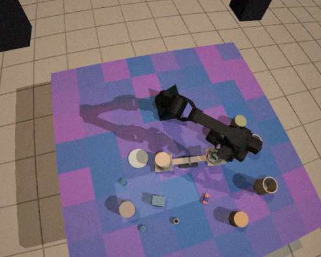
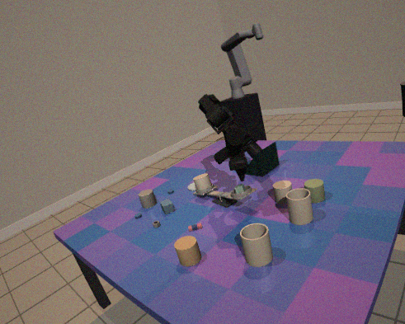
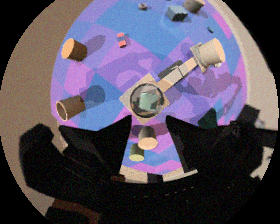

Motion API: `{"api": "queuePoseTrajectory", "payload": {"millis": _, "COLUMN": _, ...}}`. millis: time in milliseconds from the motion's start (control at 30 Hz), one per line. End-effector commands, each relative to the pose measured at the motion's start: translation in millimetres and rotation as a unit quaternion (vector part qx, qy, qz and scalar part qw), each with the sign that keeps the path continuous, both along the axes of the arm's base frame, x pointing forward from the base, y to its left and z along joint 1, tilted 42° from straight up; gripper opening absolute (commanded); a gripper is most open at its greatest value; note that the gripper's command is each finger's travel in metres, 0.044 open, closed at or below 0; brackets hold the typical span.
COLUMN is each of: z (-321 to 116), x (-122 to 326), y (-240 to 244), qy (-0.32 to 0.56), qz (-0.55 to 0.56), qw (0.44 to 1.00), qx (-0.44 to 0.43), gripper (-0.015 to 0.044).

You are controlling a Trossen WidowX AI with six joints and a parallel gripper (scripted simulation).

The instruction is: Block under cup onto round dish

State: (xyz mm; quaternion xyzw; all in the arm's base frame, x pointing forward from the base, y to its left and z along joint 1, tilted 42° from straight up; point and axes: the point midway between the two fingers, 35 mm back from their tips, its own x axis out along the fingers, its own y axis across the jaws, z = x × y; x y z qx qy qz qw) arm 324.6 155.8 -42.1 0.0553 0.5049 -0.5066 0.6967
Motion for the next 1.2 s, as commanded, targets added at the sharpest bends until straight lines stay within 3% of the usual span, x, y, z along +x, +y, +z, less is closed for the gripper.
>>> {"api": "queuePoseTrajectory", "payload": {"millis": 0, "z": 7.8, "x": 7.4, "y": -7.6, "qy": -0.054, "qz": -0.063, "qw": 0.997, "qx": -0.007, "gripper": 0.0260}}
{"api": "queuePoseTrajectory", "payload": {"millis": 1167, "z": -22.4, "x": 7.8, "y": -36.1, "qy": -0.062, "qz": -0.071, "qw": 0.995, "qx": -0.008, "gripper": 0.0260}}
